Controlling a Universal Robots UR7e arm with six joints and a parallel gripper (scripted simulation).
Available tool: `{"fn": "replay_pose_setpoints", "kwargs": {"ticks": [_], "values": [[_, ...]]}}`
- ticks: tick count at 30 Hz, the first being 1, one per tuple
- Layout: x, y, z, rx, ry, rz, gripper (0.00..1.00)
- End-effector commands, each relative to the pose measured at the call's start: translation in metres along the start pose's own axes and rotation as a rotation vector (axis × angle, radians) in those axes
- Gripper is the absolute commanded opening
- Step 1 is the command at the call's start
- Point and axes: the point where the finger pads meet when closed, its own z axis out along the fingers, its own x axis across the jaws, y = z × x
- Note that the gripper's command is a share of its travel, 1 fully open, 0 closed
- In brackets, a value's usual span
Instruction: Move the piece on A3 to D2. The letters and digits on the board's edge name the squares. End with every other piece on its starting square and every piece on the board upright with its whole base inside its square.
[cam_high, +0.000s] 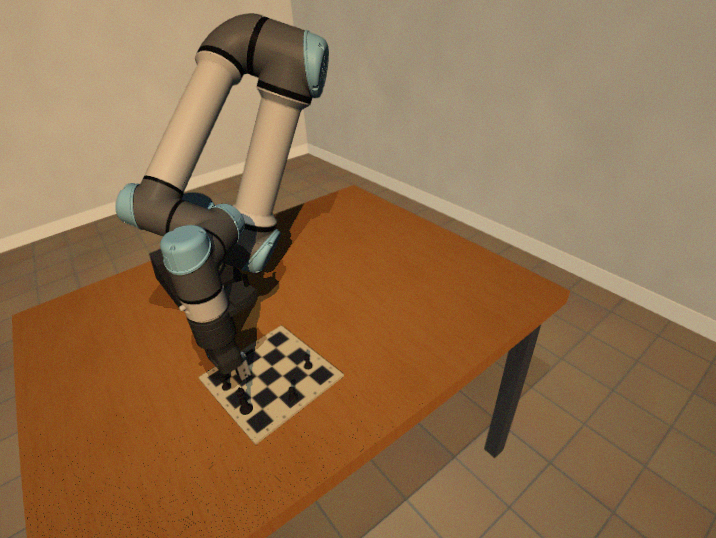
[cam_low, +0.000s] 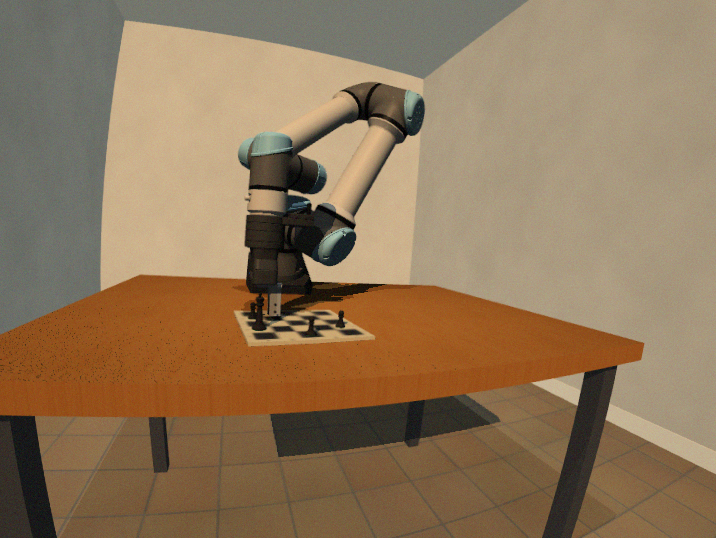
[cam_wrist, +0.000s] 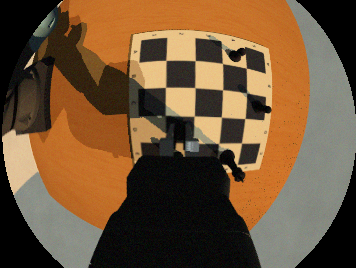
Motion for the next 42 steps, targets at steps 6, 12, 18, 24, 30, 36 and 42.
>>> {"fn": "replay_pose_setpoints", "kwargs": {"ticks": [6, 12, 18, 24, 30, 36, 42], "values": [[0.0003, 0.0002, -0.0002, -0.001, 0.001, 0.0, 0.0], [0.0003, 0.0002, -0.0002, -0.001, 0.001, 0.0, 0.0], [0.0003, 0.0002, -0.0002, -0.001, 0.001, 0.0, 0.14], [0.0003, 0.0002, -0.0002, -0.001, 0.001, 0.0, 0.41], [0.0003, 0.0002, -0.0002, -0.001, 0.001, 0.0, 0.68], [0.0003, 0.0002, -0.0002, -0.001, 0.001, 0.0, 0.68], [0.0003, 0.0002, -0.0003, -0.001, 0.001, 0.0, 0.68]]}}
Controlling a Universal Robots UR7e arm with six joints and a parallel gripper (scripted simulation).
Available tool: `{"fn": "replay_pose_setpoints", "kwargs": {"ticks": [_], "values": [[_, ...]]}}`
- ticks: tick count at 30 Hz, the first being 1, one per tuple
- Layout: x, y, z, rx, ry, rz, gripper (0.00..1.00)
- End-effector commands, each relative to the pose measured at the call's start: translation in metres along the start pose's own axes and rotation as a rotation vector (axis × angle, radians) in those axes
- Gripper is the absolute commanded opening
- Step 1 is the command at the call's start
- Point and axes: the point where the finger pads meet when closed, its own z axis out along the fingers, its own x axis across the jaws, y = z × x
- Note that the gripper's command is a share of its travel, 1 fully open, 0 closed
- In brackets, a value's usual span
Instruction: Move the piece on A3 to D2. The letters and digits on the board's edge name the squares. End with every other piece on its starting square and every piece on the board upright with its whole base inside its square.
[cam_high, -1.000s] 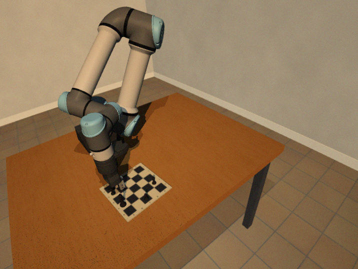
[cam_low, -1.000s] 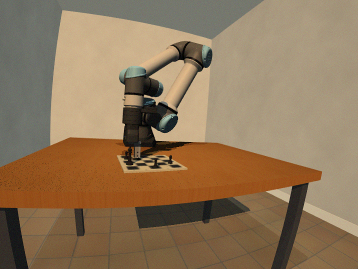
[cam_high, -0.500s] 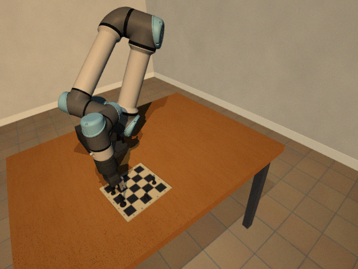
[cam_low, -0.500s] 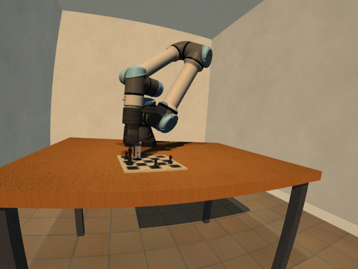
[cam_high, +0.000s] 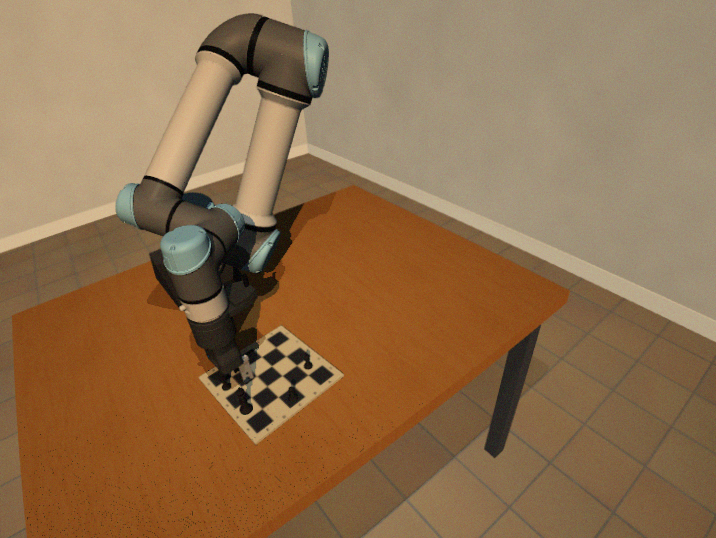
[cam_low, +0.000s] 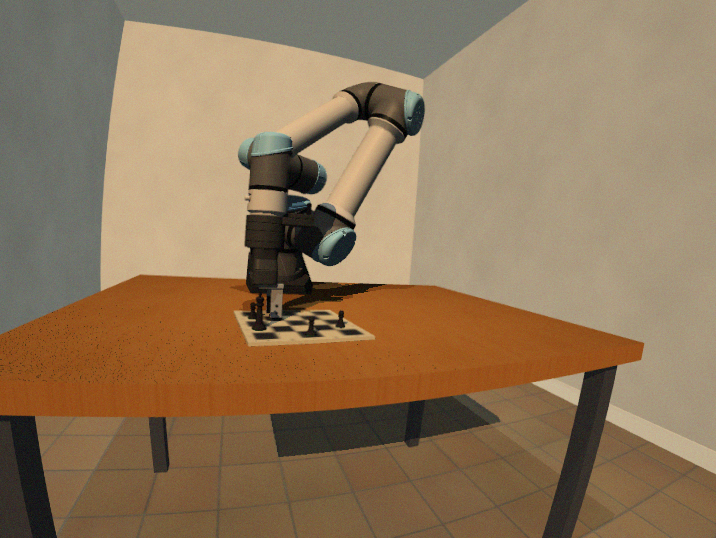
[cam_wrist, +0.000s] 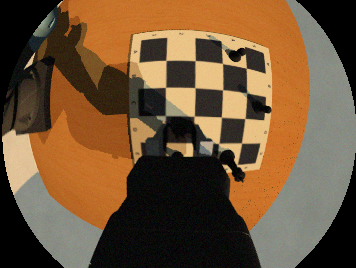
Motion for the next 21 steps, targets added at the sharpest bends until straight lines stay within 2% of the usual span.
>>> {"fn": "replay_pose_setpoints", "kwargs": {"ticks": [1, 7, 14, 16, 21], "values": [[0.0, 0.0, -0.001, -0.001, 0.001, 0.0, 0.68], [0.0, 0.0, -0.007, -0.001, 0.001, 0.0, 0.68], [0.0, 0.0, -0.028, -0.001, 0.001, 0.0, 0.68], [0.0, 0.0, -0.028, -0.001, 0.001, 0.0, 0.68], [0.0, 0.0, -0.048, -0.001, 0.001, 0.0, 0.68]]}}
